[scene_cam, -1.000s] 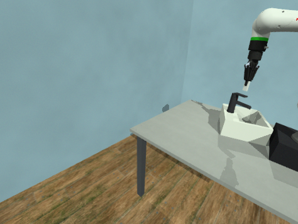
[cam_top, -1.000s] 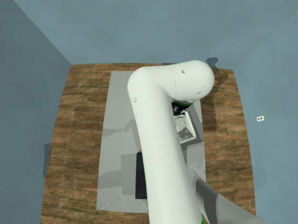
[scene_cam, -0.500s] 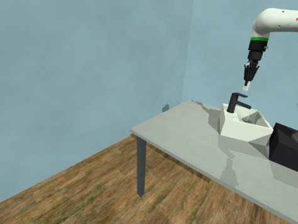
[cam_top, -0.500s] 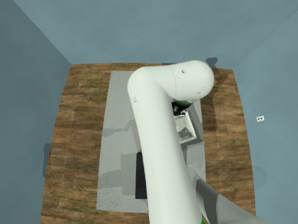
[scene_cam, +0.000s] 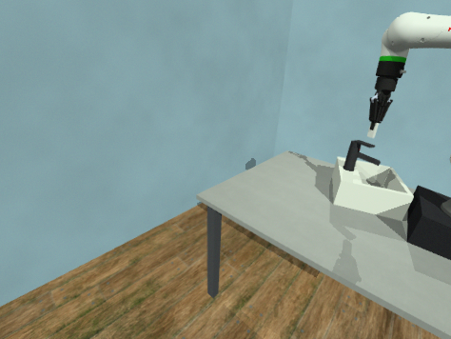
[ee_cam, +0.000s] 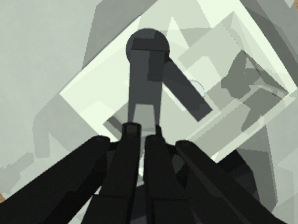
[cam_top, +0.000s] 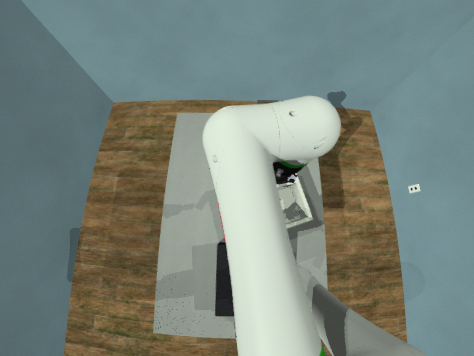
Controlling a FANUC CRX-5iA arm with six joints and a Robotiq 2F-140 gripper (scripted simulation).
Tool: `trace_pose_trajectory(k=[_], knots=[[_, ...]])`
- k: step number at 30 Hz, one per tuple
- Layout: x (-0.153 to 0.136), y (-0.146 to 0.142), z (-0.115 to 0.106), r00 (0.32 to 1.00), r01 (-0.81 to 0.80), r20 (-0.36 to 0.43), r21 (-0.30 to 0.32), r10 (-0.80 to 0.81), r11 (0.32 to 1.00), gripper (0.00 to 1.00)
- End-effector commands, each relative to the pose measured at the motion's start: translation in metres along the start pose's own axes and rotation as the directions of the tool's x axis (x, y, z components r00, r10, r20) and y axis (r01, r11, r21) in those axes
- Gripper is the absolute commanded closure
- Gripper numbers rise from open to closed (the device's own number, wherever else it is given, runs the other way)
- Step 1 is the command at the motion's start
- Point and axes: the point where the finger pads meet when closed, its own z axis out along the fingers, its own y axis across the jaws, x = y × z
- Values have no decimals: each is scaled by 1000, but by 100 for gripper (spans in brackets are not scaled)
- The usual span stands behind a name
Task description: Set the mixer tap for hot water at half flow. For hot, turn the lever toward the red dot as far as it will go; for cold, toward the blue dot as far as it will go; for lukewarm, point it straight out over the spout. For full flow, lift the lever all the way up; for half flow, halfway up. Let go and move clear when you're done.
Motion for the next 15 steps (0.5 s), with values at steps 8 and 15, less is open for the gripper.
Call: trace_pose_trajectory(k=[8,15], knots=[[0,0,-3,966,-260,0,0,260,966,100],[0,0,-7,827,-562,0,0,562,827,100]])
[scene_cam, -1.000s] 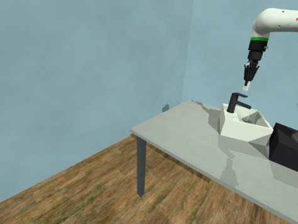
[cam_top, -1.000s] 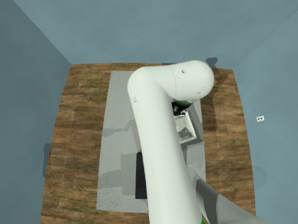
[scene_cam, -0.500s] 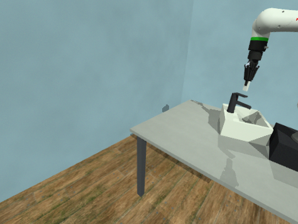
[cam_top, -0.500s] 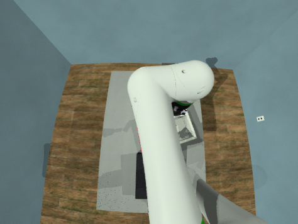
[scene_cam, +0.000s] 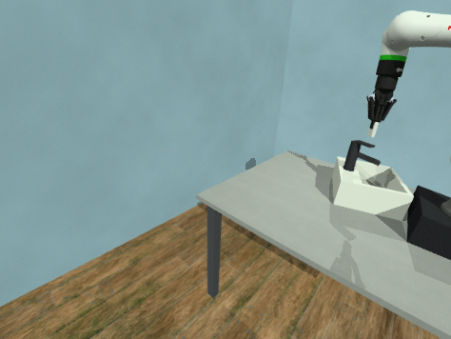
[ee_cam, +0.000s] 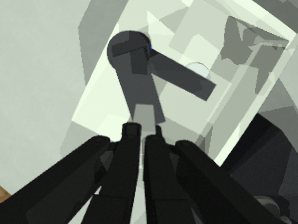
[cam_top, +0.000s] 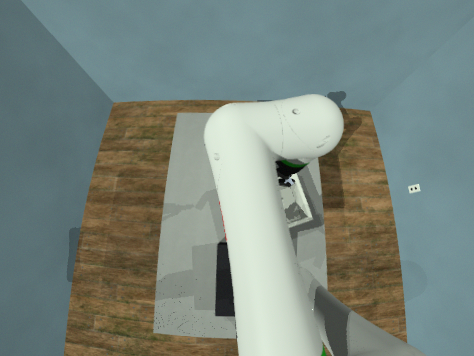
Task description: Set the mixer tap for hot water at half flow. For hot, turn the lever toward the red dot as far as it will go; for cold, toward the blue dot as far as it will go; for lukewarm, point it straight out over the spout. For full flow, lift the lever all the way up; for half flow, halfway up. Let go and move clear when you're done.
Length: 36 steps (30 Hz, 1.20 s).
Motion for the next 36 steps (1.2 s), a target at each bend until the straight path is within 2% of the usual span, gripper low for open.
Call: trace_pose_trajectory(k=[1,6,11,13,14,19,28,30,31,36], knots=[[0,0,-4,961,-276,-7,-2,276,961,100],[0,0,-8,874,-485,-1,2,485,874,100],[0,0,-14,739,-674,9,4,674,739,100],[0,0,-14,739,-674,9,4,674,739,100],[0,0,-15,640,-768,12,3,768,640,100],[0,0,-20,461,-887,22,0,887,461,100],[0,0,-27,62,-998,33,-13,998,62,100],[0,0,-27,62,-998,33,-13,998,62,100],[0,0,-28,-74,-997,34,-18,997,-74,100],[0,0,-29,-286,-958,32,-26,958,-285,100]])
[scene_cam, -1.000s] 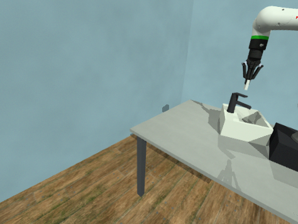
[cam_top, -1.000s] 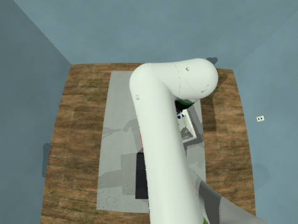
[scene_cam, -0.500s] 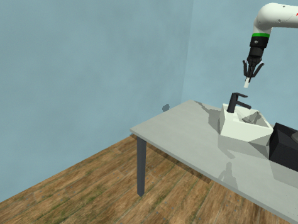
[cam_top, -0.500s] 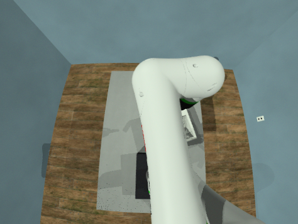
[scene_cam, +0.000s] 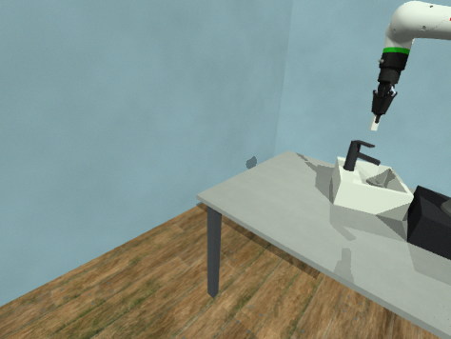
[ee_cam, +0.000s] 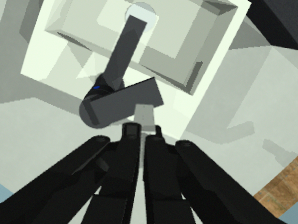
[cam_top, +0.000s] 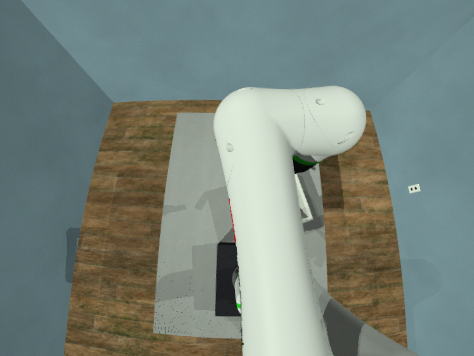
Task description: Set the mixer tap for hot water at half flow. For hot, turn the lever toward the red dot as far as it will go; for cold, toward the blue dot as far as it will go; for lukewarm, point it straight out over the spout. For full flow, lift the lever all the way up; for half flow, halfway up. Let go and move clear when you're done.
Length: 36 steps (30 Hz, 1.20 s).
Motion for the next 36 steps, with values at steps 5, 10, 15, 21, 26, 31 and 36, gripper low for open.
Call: trace_pose_trajectory(k=[5,10,15,21,26,31,36], knots=[[0,0,-2,895,-446,1,18,446,895,100],[0,0,-2,798,-602,3,22,602,798,57],[0,0,-2,621,-784,6,34,784,620,57],[0,0,-2,408,-911,17,61,913,407,57],[0,0,-2,408,-911,17,61,913,407,57],[0,0,-2,408,-911,17,61,913,407,57],[0,0,-2,408,-911,17,61,913,407,57]])
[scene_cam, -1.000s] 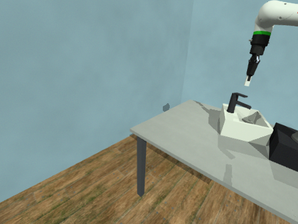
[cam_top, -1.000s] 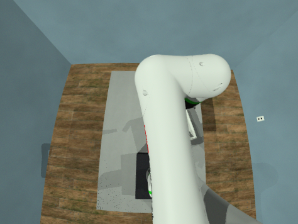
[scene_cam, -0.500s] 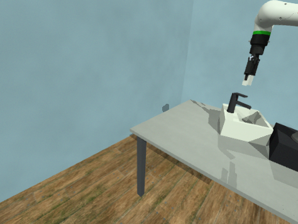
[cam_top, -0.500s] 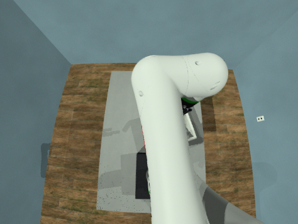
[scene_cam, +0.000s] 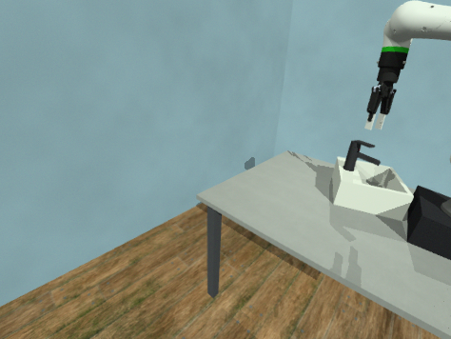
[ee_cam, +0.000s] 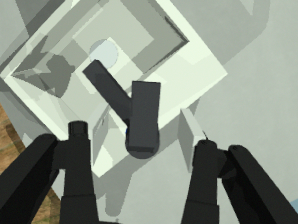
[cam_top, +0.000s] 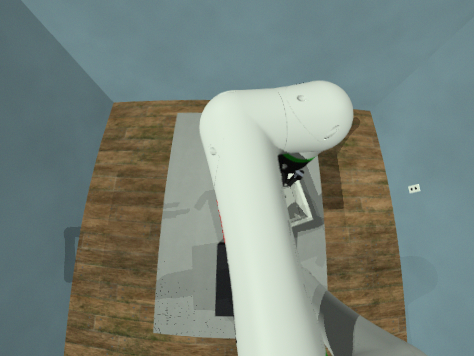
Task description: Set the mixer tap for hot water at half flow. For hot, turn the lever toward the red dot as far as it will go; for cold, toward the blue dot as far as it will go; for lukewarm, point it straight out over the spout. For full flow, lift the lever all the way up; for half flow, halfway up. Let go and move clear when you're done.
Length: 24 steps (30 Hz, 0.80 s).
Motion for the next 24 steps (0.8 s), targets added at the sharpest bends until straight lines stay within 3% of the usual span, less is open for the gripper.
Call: trace_pose_trajectory(k=[1,24], knots=[[0,0,0,1000,0,0,0,0,1000,57],[0,0,8,1000,0,0,0,0,1000,57]])
